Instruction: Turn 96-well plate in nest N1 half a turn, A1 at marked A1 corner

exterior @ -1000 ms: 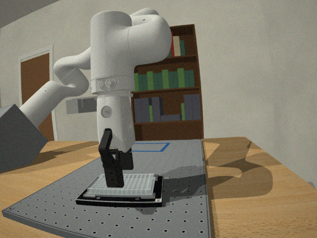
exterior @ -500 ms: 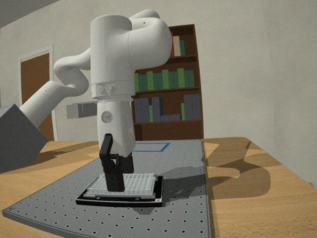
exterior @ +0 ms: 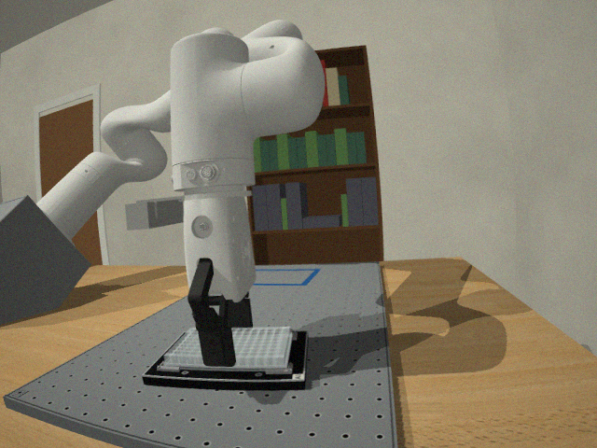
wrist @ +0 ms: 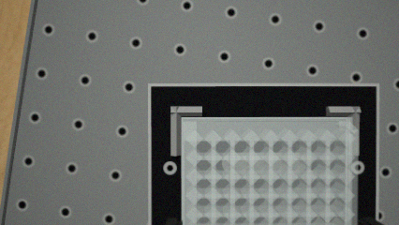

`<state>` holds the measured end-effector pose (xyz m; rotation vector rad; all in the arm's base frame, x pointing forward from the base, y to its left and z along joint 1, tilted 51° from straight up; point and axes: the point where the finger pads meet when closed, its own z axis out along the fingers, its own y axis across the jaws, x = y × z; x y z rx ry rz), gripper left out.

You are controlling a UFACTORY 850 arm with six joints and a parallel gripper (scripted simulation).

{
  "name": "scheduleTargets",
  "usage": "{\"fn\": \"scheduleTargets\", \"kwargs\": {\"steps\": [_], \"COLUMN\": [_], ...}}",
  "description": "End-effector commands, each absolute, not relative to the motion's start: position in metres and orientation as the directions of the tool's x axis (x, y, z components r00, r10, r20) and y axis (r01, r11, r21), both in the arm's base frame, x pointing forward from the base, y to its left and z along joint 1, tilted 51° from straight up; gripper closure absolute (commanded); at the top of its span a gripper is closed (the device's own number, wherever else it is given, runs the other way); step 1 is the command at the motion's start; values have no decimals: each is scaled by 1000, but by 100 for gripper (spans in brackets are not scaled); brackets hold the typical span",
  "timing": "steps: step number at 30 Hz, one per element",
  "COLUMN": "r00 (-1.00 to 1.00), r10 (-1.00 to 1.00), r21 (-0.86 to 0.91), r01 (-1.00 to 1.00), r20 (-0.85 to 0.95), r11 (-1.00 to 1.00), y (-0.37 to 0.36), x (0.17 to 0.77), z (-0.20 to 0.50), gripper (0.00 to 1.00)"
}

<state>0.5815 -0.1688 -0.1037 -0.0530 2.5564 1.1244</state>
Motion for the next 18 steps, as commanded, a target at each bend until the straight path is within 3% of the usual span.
{"fn": "scheduleTargets", "kwargs": {"steps": [1, 10, 11, 18], "r00": [-939, -939, -939, -939], "r10": [104, 104, 104, 104], "r21": [707, 707, 707, 707], "r01": [-171, -171, -171, -171], "r20": [-328, -328, -328, -328], "r11": [686, 686, 686, 686], "y": [-170, -170, -170, -170], "x": [582, 582, 582, 582], "z": [-103, -103, -103, -103], "gripper": [0, 0, 100, 100]}}
